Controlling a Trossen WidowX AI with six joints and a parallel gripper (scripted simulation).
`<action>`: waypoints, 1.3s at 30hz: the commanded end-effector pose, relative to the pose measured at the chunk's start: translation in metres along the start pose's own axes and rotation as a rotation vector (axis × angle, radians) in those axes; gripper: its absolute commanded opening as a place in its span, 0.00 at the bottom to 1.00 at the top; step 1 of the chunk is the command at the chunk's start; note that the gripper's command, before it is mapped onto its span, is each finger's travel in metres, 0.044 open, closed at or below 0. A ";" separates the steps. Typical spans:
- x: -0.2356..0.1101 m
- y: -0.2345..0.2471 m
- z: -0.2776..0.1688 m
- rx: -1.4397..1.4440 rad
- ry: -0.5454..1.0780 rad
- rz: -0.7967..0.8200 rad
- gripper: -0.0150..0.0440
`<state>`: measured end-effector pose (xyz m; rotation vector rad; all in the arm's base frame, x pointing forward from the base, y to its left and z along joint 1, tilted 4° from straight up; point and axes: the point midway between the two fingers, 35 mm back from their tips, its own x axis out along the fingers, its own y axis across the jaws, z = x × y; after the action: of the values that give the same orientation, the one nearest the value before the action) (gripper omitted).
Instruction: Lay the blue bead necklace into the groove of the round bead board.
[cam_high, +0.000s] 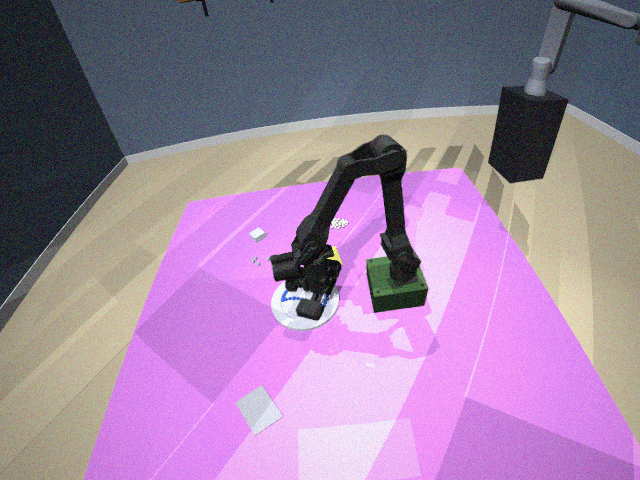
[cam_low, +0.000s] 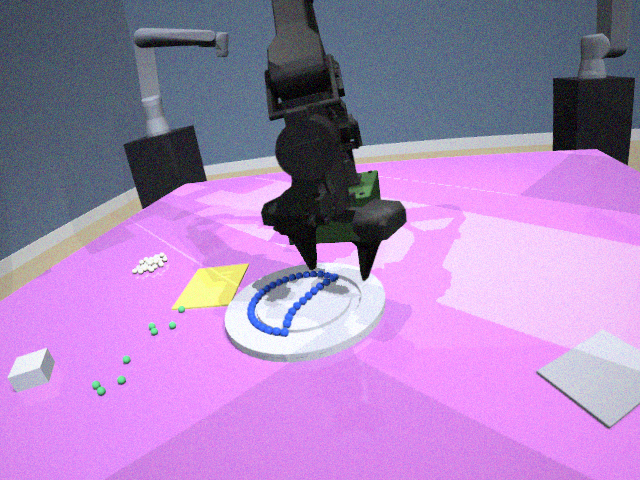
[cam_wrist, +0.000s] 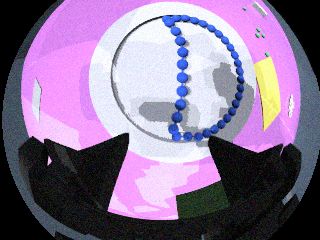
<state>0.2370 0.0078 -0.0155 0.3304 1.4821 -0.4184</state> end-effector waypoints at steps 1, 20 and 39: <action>-0.003 0.000 0.000 0.005 0.001 -0.002 1.00; -0.003 0.000 0.000 0.005 0.001 -0.002 1.00; -0.034 -0.002 0.010 -0.118 0.001 -0.002 0.47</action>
<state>0.2443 0.0054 0.0165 0.2508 1.4963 -0.3429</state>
